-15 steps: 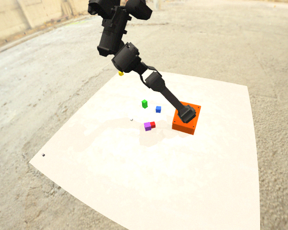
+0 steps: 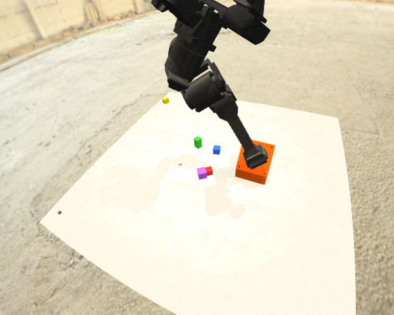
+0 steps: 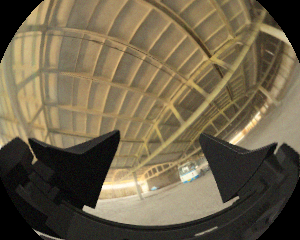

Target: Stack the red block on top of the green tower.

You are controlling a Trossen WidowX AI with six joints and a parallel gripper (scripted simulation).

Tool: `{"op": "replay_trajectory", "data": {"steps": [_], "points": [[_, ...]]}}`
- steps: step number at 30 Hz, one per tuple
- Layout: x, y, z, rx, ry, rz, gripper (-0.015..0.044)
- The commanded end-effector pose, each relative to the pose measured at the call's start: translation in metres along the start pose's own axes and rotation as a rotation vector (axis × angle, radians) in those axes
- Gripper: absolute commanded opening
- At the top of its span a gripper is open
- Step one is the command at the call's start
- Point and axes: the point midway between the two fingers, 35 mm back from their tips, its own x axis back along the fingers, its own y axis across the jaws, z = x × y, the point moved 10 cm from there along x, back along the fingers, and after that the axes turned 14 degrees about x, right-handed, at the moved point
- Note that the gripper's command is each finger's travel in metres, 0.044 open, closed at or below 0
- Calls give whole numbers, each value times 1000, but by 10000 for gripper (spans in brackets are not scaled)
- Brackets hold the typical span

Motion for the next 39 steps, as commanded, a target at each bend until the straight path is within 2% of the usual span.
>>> {"op": "replay_trajectory", "data": {"steps": [1,5,9,15,18,29,35,39], "points": [[-5,-21,4,34,-18,88,440],[-6,-52,8,61,-21,206,440],[0,-86,5,57,-102,313,440],[22,-143,12,134,-91,573,440],[34,-157,15,205,-95,641,440],[118,-224,26,333,-1,1128,440],[175,-238,31,385,75,1389,440],[187,-231,32,382,52,1500,440]]}}
